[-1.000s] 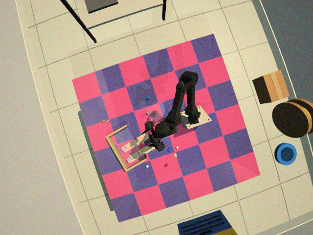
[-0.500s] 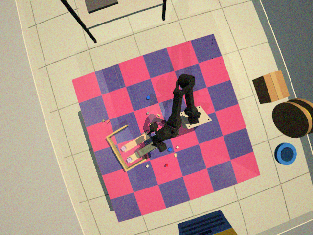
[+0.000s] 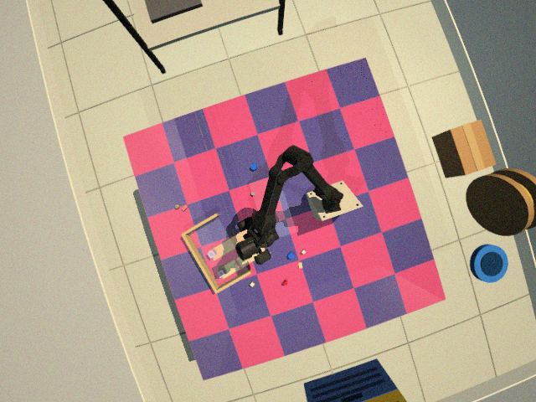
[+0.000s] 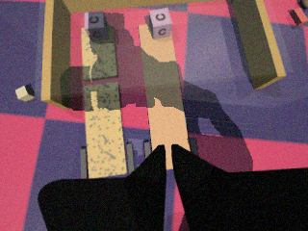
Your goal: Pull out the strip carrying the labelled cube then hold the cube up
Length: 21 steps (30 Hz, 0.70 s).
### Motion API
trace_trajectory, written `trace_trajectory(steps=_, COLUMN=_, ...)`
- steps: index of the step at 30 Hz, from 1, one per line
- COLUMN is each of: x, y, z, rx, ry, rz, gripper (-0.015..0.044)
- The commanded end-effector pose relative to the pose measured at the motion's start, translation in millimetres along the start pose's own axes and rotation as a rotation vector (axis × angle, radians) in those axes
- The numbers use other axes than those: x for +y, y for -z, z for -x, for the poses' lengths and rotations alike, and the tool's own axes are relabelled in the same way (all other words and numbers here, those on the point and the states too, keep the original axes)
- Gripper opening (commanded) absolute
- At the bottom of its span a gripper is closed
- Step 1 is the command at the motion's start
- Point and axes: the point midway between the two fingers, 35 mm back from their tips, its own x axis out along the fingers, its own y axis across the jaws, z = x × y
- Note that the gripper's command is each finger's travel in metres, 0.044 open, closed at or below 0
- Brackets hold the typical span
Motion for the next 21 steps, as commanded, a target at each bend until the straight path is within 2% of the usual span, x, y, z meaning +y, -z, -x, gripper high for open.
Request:
trace_trajectory(steps=1, x=-12.0, y=7.8, z=-35.4, rx=0.294, ry=-0.025, rz=0.039, gripper=0.0)
trace_trajectory(steps=6, x=-18.3, y=13.1, z=-50.3, rx=0.449, ry=-0.034, rz=0.061, gripper=0.0)
trace_trajectory(steps=21, x=-17.9, y=16.7, z=-57.0, rx=0.454, ry=-0.034, rz=0.061, gripper=0.0)
